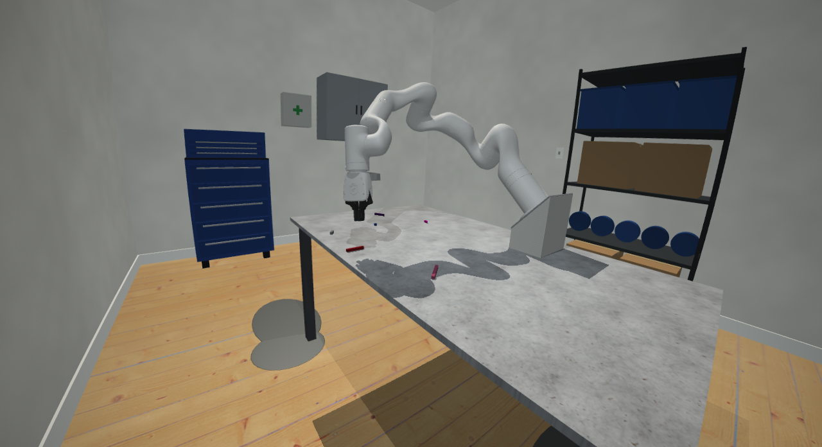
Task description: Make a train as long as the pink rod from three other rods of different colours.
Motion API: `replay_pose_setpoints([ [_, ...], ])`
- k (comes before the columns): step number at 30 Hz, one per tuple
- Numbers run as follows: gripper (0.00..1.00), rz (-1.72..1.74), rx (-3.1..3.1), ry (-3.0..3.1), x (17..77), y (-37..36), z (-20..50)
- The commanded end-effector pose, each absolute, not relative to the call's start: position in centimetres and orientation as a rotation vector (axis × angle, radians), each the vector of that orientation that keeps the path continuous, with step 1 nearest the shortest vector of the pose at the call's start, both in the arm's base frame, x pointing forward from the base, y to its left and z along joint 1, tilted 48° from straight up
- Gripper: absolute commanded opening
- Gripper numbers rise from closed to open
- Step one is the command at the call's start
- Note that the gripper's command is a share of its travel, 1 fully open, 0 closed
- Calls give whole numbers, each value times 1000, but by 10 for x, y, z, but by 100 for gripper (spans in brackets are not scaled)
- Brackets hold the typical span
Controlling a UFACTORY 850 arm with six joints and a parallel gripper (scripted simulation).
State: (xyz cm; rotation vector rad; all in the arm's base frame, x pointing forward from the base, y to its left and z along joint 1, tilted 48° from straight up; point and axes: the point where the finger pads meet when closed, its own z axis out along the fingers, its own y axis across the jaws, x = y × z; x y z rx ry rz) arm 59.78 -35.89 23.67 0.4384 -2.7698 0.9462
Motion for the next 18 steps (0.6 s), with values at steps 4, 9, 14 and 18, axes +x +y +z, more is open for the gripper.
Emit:
replay_pose_setpoints([
  [4,4,979,393,-2776,571,-396,274],
  [9,4,1005,357,-2775,547,-422,301],
  [14,4,1032,321,-2772,522,-445,327],
  [18,4,1053,293,-2768,500,-463,347],
])
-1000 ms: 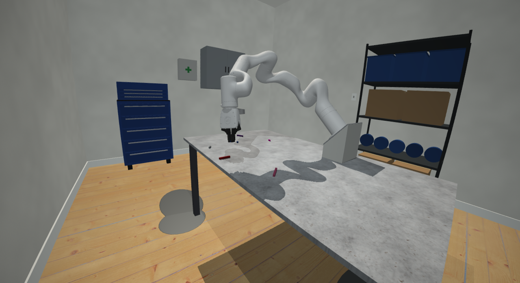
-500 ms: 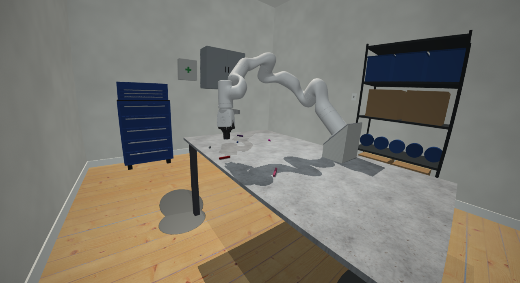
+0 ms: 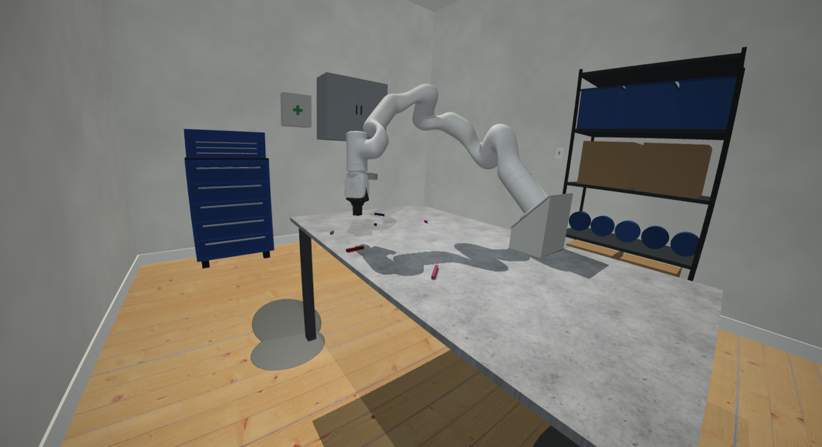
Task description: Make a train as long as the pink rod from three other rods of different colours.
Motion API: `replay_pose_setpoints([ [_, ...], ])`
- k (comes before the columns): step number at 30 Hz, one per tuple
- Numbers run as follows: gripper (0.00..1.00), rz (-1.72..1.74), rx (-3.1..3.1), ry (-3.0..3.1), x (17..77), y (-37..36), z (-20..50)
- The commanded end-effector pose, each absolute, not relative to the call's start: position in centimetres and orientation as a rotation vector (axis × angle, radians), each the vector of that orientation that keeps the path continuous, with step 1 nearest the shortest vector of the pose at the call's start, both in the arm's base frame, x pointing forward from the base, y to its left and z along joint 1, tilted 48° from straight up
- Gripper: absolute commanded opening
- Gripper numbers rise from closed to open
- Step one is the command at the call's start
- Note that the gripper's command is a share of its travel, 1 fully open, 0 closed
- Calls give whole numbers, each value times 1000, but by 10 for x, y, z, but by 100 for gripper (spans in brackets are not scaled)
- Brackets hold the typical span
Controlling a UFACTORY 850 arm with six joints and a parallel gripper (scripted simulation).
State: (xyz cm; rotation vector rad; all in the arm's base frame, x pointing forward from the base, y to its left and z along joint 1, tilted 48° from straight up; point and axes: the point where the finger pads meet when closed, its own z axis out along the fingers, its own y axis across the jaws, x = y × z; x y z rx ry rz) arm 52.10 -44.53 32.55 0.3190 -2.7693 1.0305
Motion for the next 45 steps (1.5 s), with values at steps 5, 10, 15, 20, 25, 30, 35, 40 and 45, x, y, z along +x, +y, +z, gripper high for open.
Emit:
replay_pose_setpoints([
  [5,4,1080,257,-2760,473,-482,371],
  [10,4,1105,225,-2750,446,-498,392],
  [15,4,1133,189,-2737,414,-513,416],
  [20,4,1156,159,-2724,388,-524,434],
  [25,4,1170,142,-2716,373,-530,444],
  [30,4,1170,142,-2716,372,-530,445],
  [35,4,1170,142,-2716,372,-530,445],
  [40,4,1170,142,-2716,372,-530,444],
  [45,4,1170,142,-2715,372,-535,440],
])
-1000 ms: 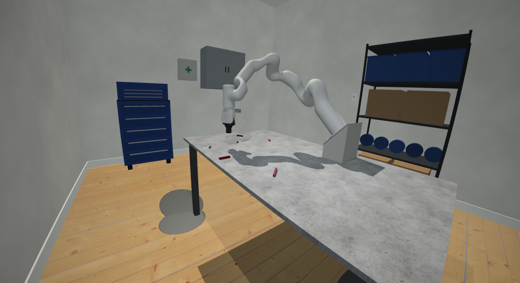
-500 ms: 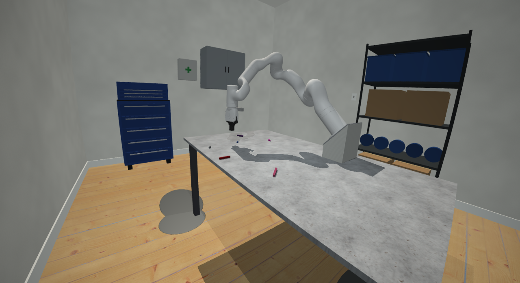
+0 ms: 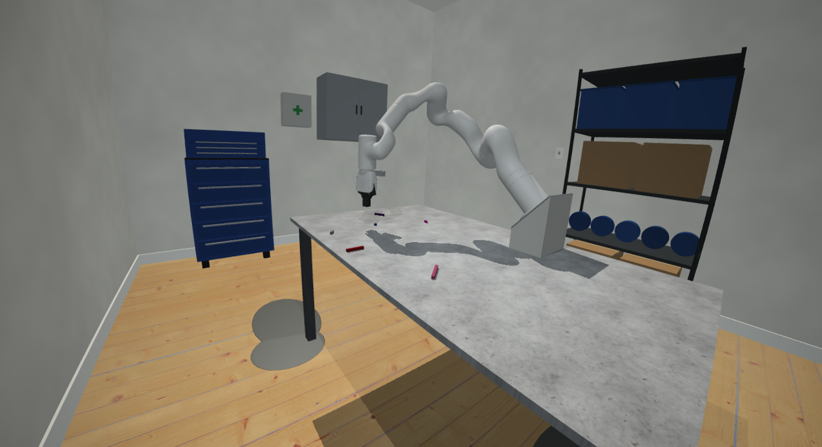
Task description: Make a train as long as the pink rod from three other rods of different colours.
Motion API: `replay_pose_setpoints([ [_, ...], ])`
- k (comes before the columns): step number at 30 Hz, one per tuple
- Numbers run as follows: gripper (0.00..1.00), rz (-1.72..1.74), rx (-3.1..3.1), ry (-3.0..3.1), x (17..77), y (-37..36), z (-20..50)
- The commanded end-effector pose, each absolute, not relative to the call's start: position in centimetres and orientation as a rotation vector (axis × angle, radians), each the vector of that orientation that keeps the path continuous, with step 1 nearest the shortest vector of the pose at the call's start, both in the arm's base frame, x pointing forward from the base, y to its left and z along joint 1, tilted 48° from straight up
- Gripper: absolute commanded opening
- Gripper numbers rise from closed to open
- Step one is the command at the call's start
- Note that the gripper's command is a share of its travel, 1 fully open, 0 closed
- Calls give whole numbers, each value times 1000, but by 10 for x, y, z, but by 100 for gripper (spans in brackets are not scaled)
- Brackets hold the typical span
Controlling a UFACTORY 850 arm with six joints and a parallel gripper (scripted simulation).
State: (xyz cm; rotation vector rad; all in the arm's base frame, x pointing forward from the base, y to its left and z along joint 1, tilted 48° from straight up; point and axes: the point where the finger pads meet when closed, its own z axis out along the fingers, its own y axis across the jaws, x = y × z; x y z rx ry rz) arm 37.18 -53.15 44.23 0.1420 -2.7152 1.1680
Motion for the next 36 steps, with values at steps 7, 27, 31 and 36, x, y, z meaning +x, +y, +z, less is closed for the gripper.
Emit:
replay_pose_setpoints([
  [7,4,1170,142,-2715,368,-553,423],
  [27,4,1170,142,-2715,362,-593,387],
  [31,4,1170,142,-2715,361,-594,386],
  [36,4,1170,142,-2715,361,-594,386],
])
